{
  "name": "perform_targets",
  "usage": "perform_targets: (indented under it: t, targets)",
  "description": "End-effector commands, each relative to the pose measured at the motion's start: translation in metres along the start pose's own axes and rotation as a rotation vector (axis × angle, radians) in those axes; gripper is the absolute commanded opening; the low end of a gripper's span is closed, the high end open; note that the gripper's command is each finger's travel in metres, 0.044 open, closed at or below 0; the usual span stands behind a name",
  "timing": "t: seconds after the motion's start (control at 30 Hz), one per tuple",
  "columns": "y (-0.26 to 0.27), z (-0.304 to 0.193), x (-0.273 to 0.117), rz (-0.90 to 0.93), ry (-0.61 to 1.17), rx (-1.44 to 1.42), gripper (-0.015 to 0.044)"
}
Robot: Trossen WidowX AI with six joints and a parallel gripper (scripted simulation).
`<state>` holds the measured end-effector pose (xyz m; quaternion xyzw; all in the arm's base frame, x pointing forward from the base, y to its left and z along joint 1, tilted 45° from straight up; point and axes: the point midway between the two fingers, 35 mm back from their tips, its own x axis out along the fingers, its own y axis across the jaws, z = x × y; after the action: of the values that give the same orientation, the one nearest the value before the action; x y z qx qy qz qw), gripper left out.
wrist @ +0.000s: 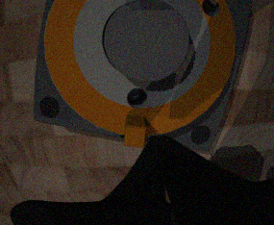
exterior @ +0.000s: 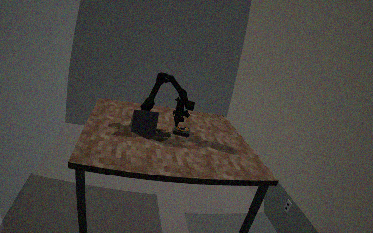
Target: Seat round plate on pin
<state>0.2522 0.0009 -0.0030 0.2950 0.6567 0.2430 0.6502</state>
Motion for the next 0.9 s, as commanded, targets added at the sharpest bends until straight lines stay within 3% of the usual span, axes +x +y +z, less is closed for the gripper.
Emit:
perform_targets:
  t: [0.0,0.17,0.47,0.87]
  targets:
    - [0.004,0.0,0.0,0.004,-0.003,0.001,0.0]
    - [0.006,0.0,-0.003,0.003,-0.003,0.001,0.0]
    - [0.006,-0.002,-0.047,0.002,-0.003,0.002,0.0]
    - [0.006,-0.002,-0.039,0.008,-0.002,0.007,0.0]
